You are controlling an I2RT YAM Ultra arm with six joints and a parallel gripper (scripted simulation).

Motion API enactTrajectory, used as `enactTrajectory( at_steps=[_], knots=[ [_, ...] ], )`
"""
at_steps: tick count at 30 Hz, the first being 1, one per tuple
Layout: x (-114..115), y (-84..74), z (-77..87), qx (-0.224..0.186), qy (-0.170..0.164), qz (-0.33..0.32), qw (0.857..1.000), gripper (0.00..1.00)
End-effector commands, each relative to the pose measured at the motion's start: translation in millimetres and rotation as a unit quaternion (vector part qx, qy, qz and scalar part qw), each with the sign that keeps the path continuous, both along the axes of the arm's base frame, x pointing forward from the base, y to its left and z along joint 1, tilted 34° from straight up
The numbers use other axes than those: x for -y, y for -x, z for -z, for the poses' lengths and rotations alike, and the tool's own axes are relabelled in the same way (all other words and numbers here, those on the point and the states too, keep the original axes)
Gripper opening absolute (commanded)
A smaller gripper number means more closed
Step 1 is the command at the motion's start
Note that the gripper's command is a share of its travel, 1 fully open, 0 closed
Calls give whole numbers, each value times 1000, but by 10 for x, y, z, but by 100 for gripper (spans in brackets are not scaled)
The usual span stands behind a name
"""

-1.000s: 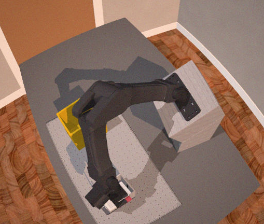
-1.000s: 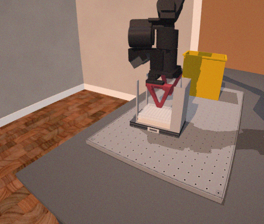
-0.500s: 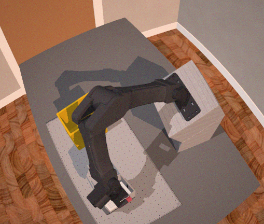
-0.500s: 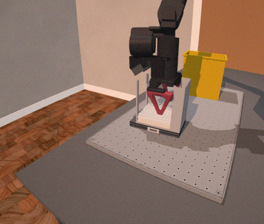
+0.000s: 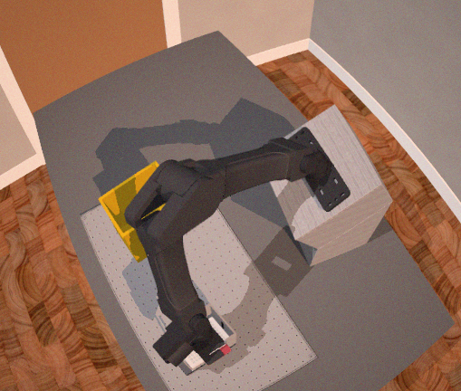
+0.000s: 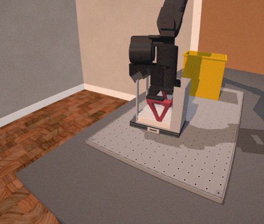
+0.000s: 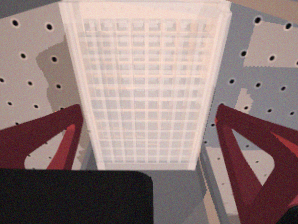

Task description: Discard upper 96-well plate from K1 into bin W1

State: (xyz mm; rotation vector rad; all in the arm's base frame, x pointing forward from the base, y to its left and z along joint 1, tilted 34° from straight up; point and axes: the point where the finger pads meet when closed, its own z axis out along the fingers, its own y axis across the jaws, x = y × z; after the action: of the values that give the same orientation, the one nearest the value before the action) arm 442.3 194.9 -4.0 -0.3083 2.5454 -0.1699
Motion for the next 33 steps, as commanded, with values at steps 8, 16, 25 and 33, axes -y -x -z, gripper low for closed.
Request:
enactTrajectory(
  at_steps=[8, 16, 25, 33],
  knots=[
    [-122, -142, -50, 18, -12, -7, 1000, 100],
    [-121, -142, -50, 18, -12, -6, 1000, 100],
    [-121, -142, -50, 18, -12, -6, 1000, 100],
    [-121, -142, -50, 18, -12, -6, 1000, 100]
  ],
)
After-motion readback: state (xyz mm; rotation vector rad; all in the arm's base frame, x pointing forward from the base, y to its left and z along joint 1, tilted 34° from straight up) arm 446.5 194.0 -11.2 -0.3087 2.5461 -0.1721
